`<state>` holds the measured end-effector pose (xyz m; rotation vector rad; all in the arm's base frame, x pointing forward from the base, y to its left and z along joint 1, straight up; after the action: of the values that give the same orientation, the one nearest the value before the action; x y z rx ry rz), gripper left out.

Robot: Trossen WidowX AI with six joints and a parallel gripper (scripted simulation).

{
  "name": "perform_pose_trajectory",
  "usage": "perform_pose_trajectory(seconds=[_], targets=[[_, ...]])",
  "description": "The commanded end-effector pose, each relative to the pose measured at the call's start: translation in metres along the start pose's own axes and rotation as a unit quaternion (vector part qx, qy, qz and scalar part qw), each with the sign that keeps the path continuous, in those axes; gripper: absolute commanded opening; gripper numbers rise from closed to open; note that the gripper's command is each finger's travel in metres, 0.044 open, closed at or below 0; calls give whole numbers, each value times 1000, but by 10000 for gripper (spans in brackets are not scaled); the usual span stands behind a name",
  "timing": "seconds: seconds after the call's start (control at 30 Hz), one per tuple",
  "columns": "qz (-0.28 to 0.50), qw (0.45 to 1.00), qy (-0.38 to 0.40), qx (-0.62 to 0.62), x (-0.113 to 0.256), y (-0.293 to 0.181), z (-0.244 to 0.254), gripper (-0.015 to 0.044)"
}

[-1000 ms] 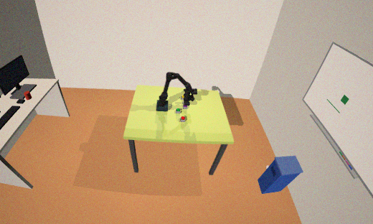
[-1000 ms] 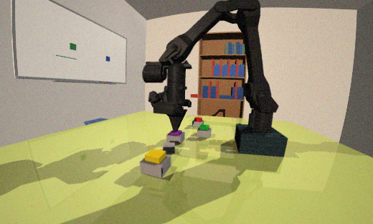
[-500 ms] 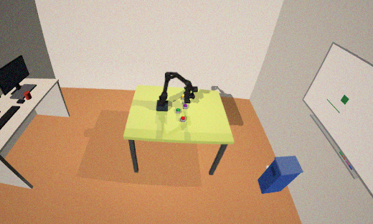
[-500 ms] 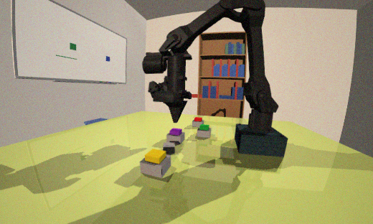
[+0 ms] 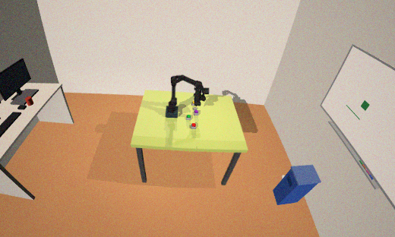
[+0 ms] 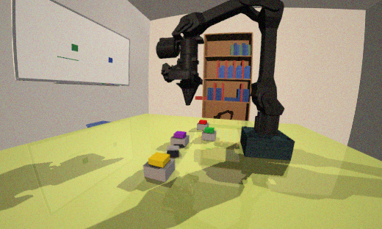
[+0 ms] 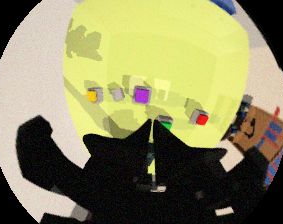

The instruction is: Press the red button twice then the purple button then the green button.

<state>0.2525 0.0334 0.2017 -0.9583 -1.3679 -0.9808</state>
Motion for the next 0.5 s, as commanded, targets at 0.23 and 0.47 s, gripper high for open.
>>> perform_pose_trajectory(seconds=[0.23,0.47], targets=[[4,1000,-2,-6,0,-79,-41,20],[4,1000,-2,-6,-45,-78,-42,20]])
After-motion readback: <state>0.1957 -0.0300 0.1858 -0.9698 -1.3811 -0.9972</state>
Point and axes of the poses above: the point midway between the two fingers, 35 mm back from their tips, its own x axis back along the fingers, its own z axis across the jaws, y = z × x, the point moved 9 cm from there along x, back along the fingers, and after that the axes turned 14 degrees about x, right-handed, at the moved point
